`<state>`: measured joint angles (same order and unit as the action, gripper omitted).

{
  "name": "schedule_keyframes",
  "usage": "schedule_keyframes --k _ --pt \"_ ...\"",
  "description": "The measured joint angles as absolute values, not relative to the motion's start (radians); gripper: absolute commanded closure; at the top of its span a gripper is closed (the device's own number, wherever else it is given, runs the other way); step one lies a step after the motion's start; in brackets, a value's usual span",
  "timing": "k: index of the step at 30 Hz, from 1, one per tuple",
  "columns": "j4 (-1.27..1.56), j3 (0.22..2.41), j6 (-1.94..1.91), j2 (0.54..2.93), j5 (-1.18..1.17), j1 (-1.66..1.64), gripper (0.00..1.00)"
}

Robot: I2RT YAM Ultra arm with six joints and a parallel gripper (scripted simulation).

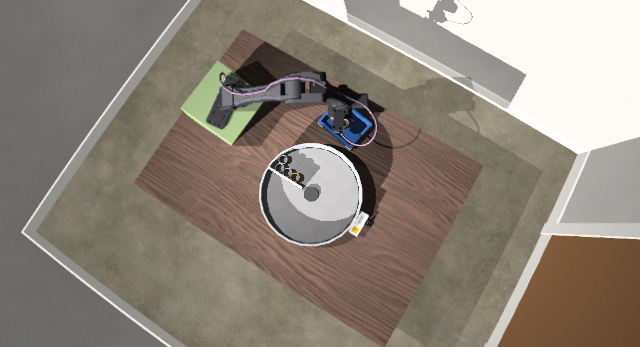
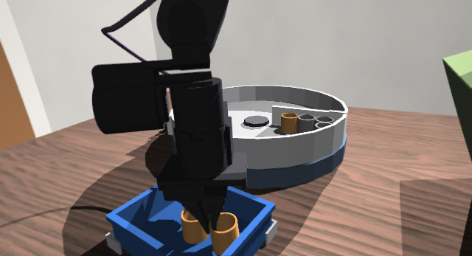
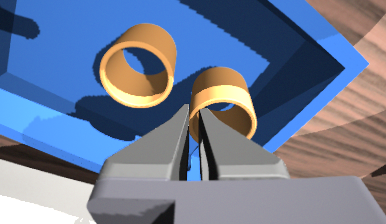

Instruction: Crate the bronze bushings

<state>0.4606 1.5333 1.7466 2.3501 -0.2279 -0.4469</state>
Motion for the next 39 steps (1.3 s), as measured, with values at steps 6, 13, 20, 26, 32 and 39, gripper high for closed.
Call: schedule_keyframes --k 6,13,20,26,32,39 --pt "0.461 1.533 1.747 2.35 -0.228 -0.447 1.0" --pt "0.461 1.533 1.747 2.35 -0.228 -0.447 1.0" --pt "0.463 1.536 1.747 2.352 -0.228 -0.447 1.0" --pt "0.471 1.564 1.746 2.364 -0.228 -0.447 1.0" --pt "0.473 1.578 1.745 2.367 -0.228 -0.447 1.0" --pt "0.476 1.578 1.745 2.367 -0.228 -0.447 1.0"
